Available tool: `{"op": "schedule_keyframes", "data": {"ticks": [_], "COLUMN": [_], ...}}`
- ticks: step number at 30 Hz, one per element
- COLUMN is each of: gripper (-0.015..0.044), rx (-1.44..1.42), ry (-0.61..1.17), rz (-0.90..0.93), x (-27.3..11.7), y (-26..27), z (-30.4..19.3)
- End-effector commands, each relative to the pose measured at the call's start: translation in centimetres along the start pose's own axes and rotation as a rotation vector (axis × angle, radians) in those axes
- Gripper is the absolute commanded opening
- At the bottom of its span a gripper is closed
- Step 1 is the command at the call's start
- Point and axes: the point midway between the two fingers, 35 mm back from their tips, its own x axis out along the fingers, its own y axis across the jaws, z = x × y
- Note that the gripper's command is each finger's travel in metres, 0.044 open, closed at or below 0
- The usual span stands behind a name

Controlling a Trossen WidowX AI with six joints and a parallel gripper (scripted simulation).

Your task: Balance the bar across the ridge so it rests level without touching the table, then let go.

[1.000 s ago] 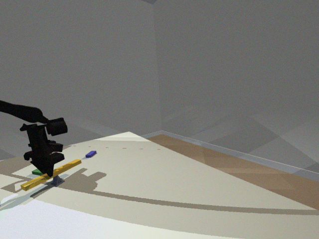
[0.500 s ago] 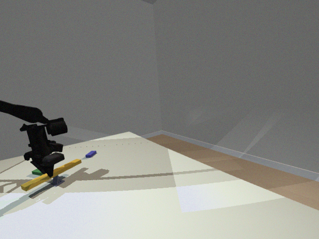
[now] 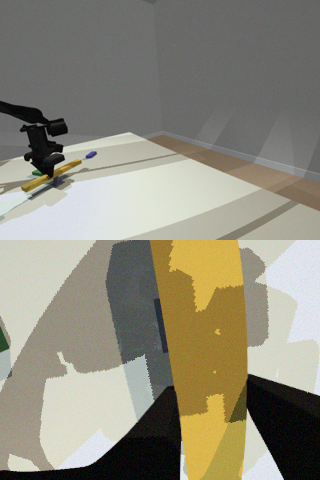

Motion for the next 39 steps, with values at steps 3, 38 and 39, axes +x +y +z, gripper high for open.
{"op": "schedule_keyframes", "data": {"ticks": [3, 38, 39], "gripper": [0.0, 0.0, 0.0], "rx": [-0.005, -0.005, -0.005], "ry": [0.008, 0.008, 0.008], "rz": [0.002, 0.002, 0.002], "x": [0.39, 0.09, 0.09], "y": [0.06, 0.06, 0.06], "z": [-0.23, -0.24, -0.24]}}
